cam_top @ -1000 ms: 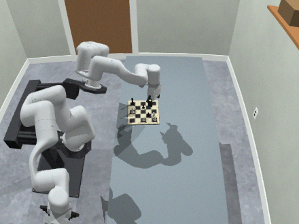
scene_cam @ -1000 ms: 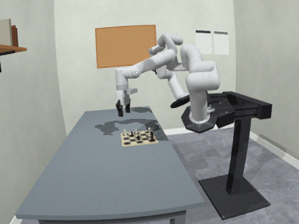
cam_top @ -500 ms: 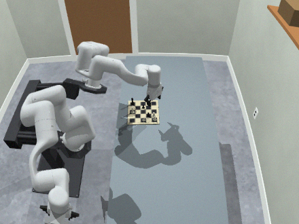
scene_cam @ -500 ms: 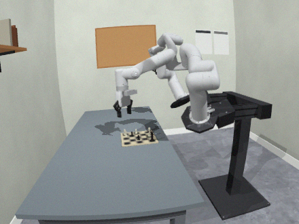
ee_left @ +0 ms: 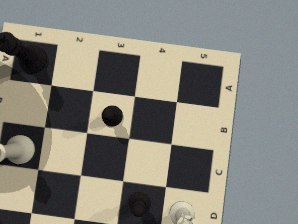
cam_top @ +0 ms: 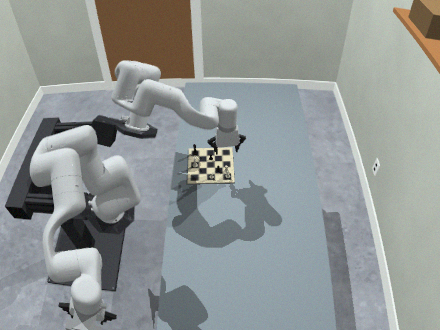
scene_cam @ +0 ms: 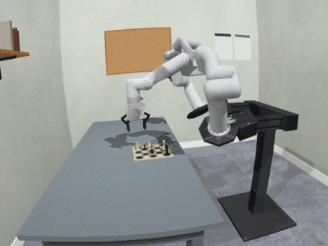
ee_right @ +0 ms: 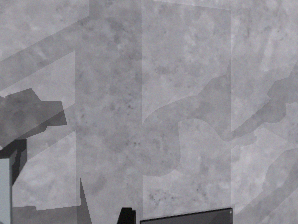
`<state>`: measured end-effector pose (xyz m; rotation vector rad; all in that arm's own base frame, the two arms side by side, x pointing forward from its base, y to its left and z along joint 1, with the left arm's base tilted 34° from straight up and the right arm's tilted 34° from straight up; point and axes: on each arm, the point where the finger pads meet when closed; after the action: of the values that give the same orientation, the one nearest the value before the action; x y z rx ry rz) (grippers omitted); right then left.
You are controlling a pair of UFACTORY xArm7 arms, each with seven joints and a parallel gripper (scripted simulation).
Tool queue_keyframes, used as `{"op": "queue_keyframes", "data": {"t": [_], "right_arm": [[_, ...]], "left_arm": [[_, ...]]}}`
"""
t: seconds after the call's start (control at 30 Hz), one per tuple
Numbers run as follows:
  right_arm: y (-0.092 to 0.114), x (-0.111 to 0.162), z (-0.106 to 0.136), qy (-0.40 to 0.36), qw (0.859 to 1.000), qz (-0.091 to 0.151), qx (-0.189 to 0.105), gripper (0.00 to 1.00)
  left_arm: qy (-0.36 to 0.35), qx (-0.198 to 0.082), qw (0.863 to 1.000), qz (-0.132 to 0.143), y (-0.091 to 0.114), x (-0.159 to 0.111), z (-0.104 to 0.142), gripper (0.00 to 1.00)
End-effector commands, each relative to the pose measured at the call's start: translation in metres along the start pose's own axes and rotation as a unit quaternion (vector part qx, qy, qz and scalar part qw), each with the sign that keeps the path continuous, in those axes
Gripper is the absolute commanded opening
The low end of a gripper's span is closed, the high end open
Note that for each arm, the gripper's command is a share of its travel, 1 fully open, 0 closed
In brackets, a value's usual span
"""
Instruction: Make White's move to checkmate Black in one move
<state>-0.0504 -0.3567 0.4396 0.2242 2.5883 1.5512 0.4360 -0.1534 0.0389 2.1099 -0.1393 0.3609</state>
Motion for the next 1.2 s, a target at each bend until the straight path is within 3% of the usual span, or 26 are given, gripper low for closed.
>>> {"op": "queue_keyframes", "data": {"t": [0.0, 0.03, 0.13, 0.27, 0.5, 0.57, 0.6, 0.77, 1.07, 1.13, 1.17], "right_arm": [[0.001, 0.000, -0.001, -0.001, 1.000, -0.001, 0.002, 1.00], [0.001, 0.000, -0.001, -0.001, 1.000, -0.001, 0.002, 1.00], [0.001, 0.000, -0.001, -0.001, 1.000, -0.001, 0.002, 1.00], [0.001, 0.000, -0.001, -0.001, 1.000, -0.001, 0.002, 1.00], [0.001, 0.000, -0.001, -0.001, 1.000, -0.001, 0.002, 1.00], [0.001, 0.000, -0.001, -0.001, 1.000, -0.001, 0.002, 1.00], [0.001, 0.000, -0.001, -0.001, 1.000, -0.001, 0.002, 1.00], [0.001, 0.000, -0.001, -0.001, 1.000, -0.001, 0.002, 1.00], [0.001, 0.000, -0.001, -0.001, 1.000, -0.001, 0.002, 1.00], [0.001, 0.000, -0.001, -0.001, 1.000, -0.001, 0.002, 1.00], [0.001, 0.000, -0.001, -0.001, 1.000, -0.001, 0.002, 1.00]], "left_arm": [[-0.091, -0.007, 0.996, 0.002, -0.004, 0.001, -0.001, 1.00], [-0.162, -0.006, 0.987, 0.002, -0.005, 0.001, -0.001, 1.00], [-0.222, -0.003, 0.975, 0.002, -0.009, 0.001, 0.000, 1.00], [-0.316, 0.001, 0.949, 0.003, -0.014, 0.001, 0.001, 1.00], [-0.474, 0.006, 0.881, 0.005, -0.018, 0.001, 0.006, 1.00], [-0.474, 0.006, 0.881, 0.005, -0.018, 0.001, 0.006, 1.00], [-0.536, 0.007, 0.844, 0.006, -0.019, 0.001, 0.007, 1.00], [-0.627, 0.010, 0.779, 0.009, -0.020, 0.000, 0.011, 1.00], [-0.783, 0.011, 0.622, 0.015, -0.020, 0.000, 0.015, 1.00], [-0.783, 0.011, 0.622, 0.015, -0.020, 0.000, 0.015, 1.00], [-0.825, 0.009, 0.564, 0.017, -0.020, 0.000, 0.015, 1.00]]}}
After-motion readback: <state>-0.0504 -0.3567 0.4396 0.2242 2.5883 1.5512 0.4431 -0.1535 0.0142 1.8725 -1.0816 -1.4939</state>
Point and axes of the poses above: on each arm, the point where the finger pads meet when closed, its own y axis back along the fingers, its own x axis across the jaws, z = x × y, and after that the axes turned 3 degrees about -y, right-handed
